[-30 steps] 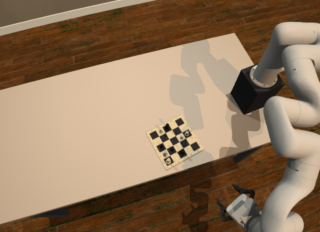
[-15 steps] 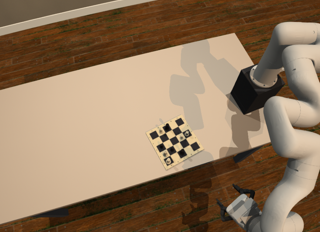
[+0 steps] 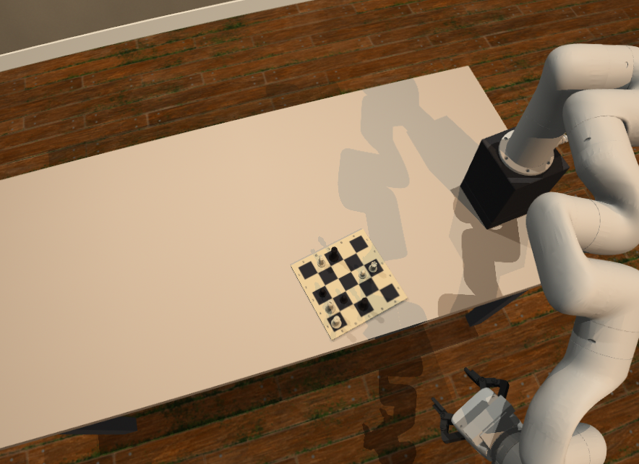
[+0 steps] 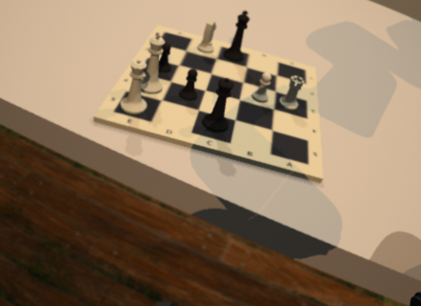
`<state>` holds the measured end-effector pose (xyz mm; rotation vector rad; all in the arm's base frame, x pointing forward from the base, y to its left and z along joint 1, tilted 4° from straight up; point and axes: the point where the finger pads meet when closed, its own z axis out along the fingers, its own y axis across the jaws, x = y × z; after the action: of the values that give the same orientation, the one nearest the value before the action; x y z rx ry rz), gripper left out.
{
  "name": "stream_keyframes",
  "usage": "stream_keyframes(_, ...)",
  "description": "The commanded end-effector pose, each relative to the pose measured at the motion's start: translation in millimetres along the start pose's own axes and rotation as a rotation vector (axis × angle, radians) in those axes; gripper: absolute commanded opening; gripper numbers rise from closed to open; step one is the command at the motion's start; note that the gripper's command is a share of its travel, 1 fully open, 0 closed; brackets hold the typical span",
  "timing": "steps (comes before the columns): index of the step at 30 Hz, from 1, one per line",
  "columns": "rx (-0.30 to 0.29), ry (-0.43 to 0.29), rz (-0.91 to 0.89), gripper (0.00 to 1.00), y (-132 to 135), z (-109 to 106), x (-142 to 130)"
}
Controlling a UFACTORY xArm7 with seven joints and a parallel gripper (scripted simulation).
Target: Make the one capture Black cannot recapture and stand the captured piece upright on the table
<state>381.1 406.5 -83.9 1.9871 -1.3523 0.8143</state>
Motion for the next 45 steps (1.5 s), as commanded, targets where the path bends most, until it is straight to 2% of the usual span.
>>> stream_keyframes(1,0.004,-0.003,0.002,1.00,-1,-3,1)
stream_keyframes(17,0.003,-0.003,0.002,1.00,0,-5,4)
stream_keyframes(21,0.003,-0.003,0.002,1.00,2,-13,13)
stream_keyframes(26,0.003,-0.003,0.002,1.00,8,-35,37)
stream_keyframes(28,0.003,-0.003,0.002,1.00,8,-35,37)
stream_keyframes(34,0.003,-0.003,0.002,1.00,14,-58,63)
stream_keyframes(45,-0.006,-0.023,0.032,1.00,11,-56,63)
